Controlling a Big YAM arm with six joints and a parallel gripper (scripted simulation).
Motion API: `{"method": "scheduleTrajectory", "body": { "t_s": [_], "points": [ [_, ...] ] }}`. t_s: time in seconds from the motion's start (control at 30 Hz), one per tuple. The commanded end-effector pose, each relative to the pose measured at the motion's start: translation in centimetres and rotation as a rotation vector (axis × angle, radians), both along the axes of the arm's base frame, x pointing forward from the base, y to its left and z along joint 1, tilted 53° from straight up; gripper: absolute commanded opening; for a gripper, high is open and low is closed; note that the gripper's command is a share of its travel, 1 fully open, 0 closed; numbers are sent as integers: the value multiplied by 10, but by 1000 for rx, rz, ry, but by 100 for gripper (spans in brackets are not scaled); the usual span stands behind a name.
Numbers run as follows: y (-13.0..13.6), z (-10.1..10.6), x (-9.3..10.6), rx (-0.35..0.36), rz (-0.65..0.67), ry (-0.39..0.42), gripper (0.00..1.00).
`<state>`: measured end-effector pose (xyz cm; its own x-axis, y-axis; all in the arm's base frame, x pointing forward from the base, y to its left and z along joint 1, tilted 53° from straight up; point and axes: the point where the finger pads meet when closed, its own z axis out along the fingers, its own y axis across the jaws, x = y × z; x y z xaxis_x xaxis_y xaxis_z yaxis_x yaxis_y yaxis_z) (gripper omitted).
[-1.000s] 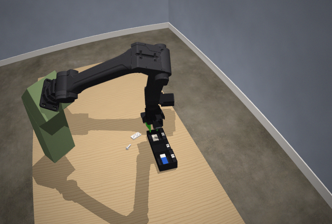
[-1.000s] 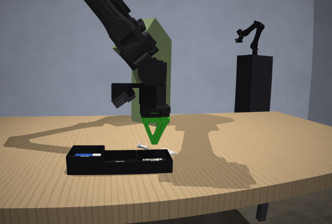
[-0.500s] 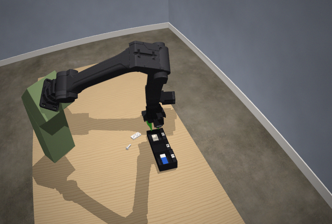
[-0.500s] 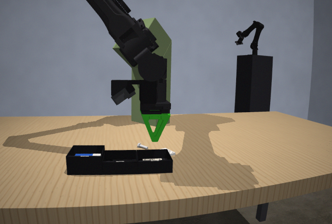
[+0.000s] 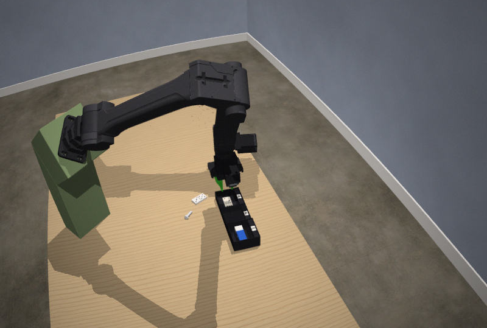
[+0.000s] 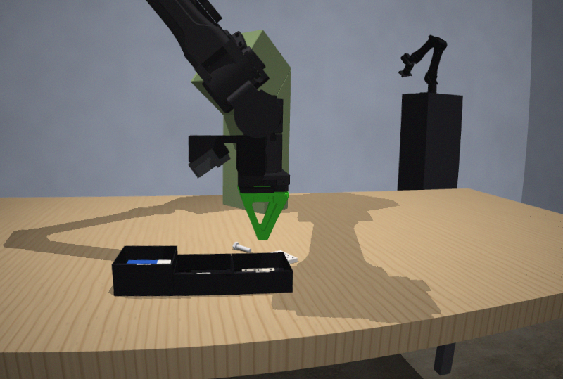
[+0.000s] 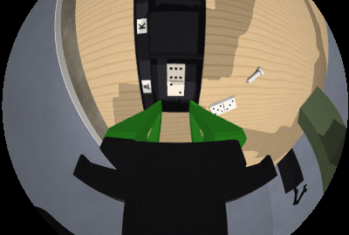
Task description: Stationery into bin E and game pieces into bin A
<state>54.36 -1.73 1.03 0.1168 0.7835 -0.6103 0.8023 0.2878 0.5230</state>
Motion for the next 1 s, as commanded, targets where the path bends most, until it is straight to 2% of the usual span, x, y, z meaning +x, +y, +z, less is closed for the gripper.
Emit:
{"method": "scheduleTrajectory", "body": {
  "t_s": [0.0,0.37,0.4,0.43,0.47,0.63,0.77,0.87,0.9,0.97],
  "points": [
    [-9,-5,1,-4,-12,5,32],
    [-10,-5,1,-5,-10,4,32],
    [-10,-14,-9,-39,18,41,40],
    [7,-20,-14,-70,77,69,40],
    [11,-26,-20,-97,109,93,40],
    [16,-59,-49,-162,162,141,40],
    [21,-84,-73,-226,221,211,40],
    [21,-86,-75,-244,238,233,40],
    [8,-66,-58,-300,287,287,40],
    [8,-66,-57,-338,329,336,40]
  ]
}}
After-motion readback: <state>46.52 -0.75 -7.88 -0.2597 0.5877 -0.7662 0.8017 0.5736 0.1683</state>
